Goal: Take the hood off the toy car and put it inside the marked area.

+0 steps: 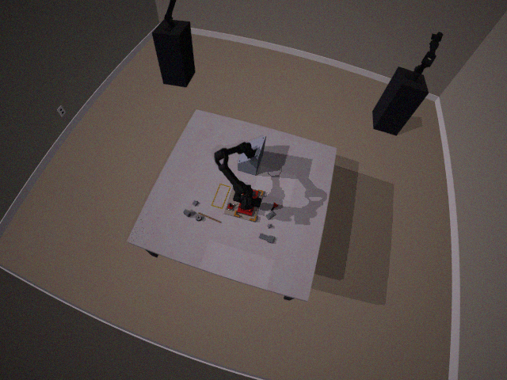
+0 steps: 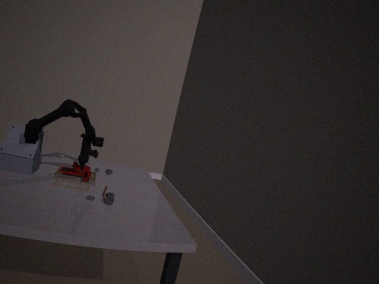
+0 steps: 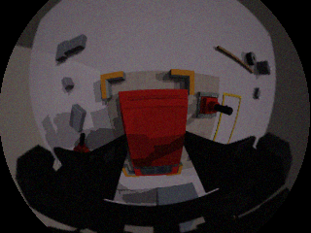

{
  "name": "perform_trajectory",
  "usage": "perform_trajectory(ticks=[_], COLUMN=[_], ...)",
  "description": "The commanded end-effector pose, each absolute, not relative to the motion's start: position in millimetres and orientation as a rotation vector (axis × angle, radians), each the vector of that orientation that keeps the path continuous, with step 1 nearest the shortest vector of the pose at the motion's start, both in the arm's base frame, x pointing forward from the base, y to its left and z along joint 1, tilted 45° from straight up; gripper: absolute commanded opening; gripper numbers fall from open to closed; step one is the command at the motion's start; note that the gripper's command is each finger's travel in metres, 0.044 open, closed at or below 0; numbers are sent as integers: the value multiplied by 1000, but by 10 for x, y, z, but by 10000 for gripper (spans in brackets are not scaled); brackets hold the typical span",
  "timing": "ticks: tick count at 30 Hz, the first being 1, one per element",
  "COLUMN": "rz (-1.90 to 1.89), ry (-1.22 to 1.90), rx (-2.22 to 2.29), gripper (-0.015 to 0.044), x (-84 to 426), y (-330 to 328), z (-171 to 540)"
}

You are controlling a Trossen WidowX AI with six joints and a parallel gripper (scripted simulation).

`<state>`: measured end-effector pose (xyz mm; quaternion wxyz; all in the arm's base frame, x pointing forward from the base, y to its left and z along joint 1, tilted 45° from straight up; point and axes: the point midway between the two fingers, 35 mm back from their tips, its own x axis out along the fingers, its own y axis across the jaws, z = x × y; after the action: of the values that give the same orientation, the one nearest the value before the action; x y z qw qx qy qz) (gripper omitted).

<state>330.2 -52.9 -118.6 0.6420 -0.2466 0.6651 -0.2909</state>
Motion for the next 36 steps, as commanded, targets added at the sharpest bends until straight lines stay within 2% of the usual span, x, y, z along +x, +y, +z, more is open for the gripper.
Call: perform_trajectory(ticks=[1, 19, 29, 36], rz=[-663, -663, -662, -654], ry=[1515, 1514, 1515, 1514], rx=[-555, -556, -554, -560], gripper=[0, 0, 0, 0], x=[3306, 3312, 3337, 3352], y=[-496, -412, -95, -222], z=[-1162, -1076, -760, -706])
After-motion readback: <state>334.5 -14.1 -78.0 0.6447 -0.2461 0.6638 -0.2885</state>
